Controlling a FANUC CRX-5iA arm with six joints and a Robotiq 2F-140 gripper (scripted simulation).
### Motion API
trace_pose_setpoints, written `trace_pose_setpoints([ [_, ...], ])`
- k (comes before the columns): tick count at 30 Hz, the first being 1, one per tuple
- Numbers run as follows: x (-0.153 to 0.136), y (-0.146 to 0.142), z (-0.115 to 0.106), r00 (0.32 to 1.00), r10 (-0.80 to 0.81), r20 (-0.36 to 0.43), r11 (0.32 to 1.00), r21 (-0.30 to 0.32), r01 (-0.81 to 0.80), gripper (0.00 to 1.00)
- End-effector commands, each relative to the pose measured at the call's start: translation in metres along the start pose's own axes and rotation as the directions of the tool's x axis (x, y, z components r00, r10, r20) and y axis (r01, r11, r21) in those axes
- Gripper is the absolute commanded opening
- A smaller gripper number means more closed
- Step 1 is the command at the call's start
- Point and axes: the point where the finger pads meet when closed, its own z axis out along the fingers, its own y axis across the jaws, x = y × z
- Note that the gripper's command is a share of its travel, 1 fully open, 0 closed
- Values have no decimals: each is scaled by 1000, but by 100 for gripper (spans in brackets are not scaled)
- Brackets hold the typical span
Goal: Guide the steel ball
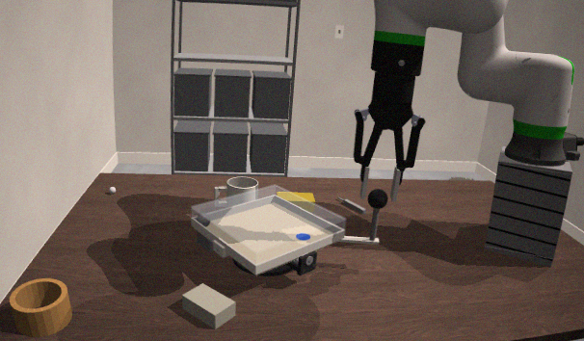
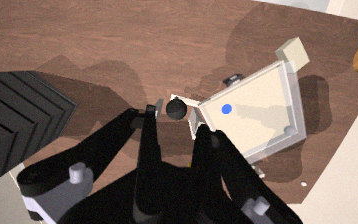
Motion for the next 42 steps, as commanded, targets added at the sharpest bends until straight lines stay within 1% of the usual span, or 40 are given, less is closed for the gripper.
trace_pose_setpoints([
  [1,0,0,0,1000,0,0,1000,0,0,42],
  [21,0,0,7,1000,0,0,1000,0,0,42],
  [42,0,0,26,1000,0,0,1000,0,0,42],
])
